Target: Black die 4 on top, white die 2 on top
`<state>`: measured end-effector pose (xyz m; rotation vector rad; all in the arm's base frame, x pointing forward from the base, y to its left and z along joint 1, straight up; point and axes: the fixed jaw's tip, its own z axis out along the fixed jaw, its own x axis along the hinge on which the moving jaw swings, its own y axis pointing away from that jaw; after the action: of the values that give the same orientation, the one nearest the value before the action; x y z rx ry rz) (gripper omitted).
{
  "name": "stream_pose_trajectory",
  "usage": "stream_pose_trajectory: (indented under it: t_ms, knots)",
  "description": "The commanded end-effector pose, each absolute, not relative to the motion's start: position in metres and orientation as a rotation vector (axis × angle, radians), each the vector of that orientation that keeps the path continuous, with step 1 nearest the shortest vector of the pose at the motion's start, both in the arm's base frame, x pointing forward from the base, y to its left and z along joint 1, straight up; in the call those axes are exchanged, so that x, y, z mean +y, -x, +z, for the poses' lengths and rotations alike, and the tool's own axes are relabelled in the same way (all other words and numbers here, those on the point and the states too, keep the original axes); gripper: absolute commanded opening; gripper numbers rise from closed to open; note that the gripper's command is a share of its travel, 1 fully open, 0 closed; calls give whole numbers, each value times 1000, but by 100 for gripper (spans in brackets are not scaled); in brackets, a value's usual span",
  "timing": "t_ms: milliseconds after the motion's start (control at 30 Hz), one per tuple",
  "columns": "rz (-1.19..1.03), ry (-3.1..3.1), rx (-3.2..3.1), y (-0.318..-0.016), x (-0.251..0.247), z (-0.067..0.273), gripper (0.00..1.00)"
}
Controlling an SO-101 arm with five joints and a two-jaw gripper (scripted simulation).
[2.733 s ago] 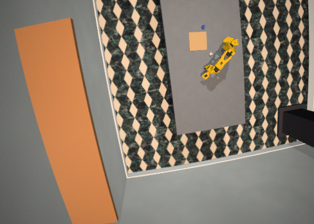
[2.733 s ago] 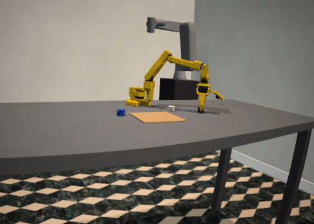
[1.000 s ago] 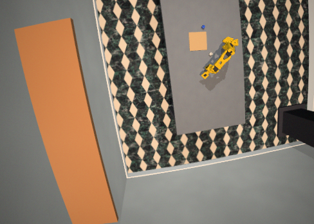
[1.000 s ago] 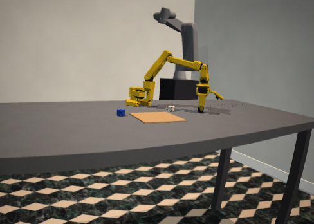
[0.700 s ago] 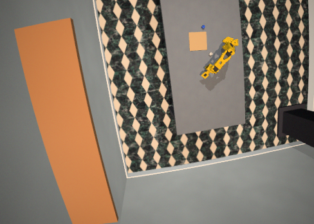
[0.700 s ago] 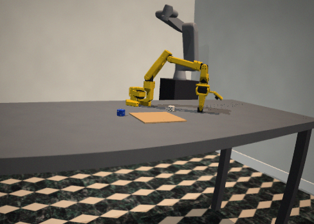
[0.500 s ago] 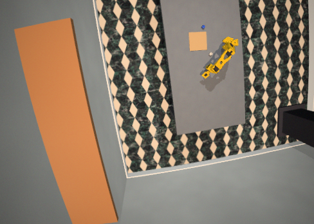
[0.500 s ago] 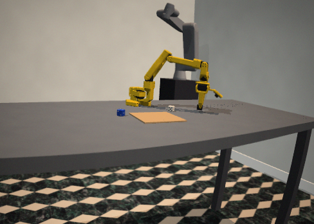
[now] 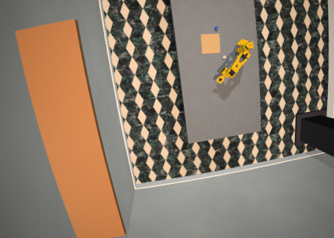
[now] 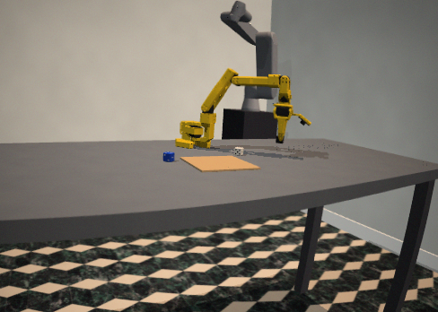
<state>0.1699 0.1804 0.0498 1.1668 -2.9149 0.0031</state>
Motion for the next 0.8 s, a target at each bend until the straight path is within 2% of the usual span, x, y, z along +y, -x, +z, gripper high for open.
stream_pose_trajectory:
  t_ms: [0, 767]
  knots:
    - [-55, -1196, -2988, -174, 188, 69, 0]
    - [-54, -1179, -2995, -176, 186, 69, 0]
